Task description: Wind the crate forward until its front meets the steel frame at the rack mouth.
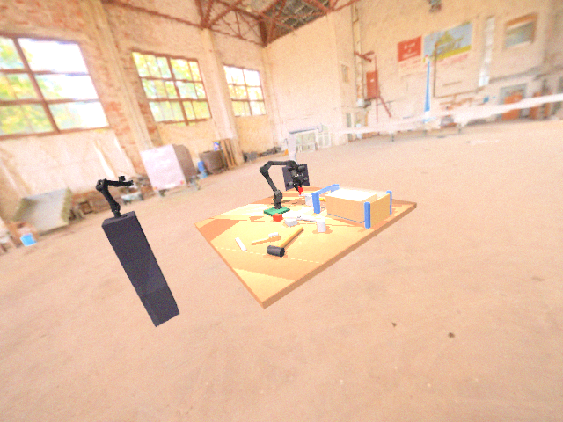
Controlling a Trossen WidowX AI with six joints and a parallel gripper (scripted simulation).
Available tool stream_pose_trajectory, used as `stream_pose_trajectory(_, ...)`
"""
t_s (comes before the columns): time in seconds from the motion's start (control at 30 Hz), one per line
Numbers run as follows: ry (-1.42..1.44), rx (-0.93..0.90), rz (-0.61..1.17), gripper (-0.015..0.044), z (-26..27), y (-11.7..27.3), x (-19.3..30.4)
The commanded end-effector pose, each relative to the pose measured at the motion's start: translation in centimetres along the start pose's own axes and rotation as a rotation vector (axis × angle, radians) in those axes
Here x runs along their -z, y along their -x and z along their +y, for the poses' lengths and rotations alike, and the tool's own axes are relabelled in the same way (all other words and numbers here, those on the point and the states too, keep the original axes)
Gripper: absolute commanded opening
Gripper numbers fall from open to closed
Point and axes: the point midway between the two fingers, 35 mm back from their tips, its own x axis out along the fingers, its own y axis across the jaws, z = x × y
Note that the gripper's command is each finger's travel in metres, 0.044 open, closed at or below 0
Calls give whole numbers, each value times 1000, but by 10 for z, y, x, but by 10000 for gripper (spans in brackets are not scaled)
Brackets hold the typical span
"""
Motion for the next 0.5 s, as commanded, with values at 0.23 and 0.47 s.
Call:
stream_pose_trajectory(0.23,-10,20,-25,0,-9,-11,-17)
stream_pose_trajectory(0.47,-10,20,-26,0,-11,-14,-25)
